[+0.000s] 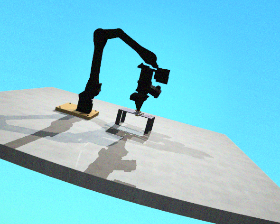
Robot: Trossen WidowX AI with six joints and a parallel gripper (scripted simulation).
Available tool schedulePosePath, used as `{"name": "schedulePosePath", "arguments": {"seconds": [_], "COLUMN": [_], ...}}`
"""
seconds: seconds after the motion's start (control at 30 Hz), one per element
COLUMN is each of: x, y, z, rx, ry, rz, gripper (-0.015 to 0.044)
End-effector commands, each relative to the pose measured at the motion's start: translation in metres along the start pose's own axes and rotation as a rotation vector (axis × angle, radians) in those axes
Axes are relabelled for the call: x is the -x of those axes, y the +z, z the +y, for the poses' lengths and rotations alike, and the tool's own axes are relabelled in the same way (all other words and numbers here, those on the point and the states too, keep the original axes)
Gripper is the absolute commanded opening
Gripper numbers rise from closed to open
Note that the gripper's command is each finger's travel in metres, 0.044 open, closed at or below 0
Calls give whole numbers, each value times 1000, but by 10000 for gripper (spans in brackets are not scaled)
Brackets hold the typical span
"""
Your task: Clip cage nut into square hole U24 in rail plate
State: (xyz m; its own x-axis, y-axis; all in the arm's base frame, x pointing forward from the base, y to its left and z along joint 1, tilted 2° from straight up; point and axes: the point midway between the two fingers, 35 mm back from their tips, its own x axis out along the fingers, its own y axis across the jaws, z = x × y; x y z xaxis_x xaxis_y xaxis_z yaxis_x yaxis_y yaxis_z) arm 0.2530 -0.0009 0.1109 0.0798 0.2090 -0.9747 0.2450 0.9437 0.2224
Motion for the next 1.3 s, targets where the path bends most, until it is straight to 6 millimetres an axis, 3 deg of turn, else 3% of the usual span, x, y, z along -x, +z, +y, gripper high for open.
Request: {"name": "schedulePosePath", "arguments": {"seconds": [0.0,1.27], "x": [1,0], "y": [0,0], "z": [1,-3], "rx": [6,7], "ry": [10,74], "rz": [-6,-6], "gripper": [37,37]}}
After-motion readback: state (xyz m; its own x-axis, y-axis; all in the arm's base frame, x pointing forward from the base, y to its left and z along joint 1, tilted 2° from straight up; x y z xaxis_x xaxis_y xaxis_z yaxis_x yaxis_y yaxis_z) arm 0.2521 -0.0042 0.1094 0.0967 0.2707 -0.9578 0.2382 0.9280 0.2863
